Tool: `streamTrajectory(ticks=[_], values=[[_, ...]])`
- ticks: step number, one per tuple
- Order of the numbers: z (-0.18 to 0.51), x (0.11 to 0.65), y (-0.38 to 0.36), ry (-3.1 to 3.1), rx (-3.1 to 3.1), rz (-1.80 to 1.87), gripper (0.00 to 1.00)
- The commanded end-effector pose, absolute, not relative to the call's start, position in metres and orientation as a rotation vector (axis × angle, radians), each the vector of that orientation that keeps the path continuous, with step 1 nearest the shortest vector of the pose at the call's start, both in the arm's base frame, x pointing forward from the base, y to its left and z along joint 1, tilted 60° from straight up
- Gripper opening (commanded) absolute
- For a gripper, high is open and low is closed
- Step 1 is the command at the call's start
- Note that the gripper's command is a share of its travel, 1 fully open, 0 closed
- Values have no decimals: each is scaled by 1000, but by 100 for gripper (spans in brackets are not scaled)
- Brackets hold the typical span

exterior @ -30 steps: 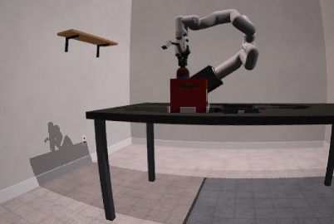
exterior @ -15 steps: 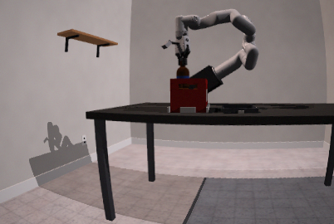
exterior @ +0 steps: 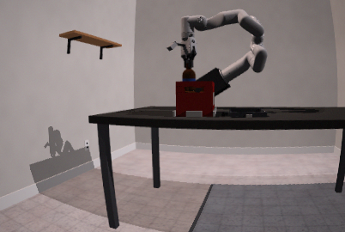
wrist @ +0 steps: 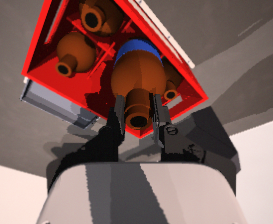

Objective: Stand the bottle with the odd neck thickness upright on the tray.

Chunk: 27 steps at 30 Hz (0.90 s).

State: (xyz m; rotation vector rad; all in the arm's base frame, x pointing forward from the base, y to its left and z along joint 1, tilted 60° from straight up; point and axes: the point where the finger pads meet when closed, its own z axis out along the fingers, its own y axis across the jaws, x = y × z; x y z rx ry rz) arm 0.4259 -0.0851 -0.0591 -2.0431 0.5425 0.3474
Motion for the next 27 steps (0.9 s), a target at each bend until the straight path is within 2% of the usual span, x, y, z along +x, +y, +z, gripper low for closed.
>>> streamTrajectory(ticks=[1, 27], values=[[-58, 427, -88, 543, -2045, 343, 0], [-47, 427, -106, 543, -2045, 343, 0]])
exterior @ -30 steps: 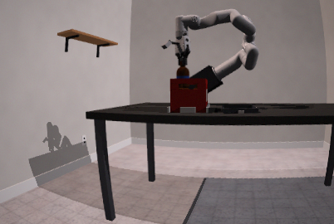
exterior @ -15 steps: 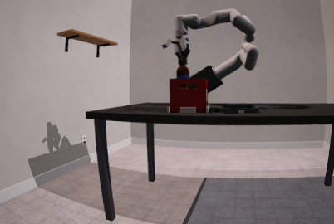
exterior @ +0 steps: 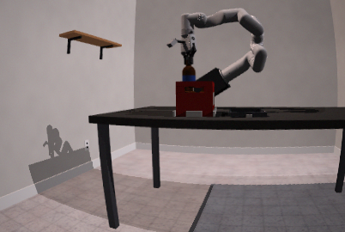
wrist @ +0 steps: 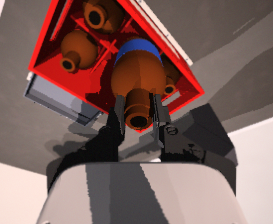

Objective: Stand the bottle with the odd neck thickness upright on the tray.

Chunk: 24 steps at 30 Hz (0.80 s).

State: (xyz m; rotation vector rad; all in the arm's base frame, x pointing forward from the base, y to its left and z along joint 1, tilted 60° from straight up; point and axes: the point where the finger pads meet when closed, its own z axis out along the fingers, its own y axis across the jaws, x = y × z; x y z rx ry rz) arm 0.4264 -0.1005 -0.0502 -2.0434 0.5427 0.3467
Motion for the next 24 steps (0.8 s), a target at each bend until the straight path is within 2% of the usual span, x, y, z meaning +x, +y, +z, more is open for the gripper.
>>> streamTrajectory(ticks=[1, 24], values=[[-47, 427, -107, 543, -2045, 343, 0], [-39, 428, -121, 543, -2045, 343, 0]])
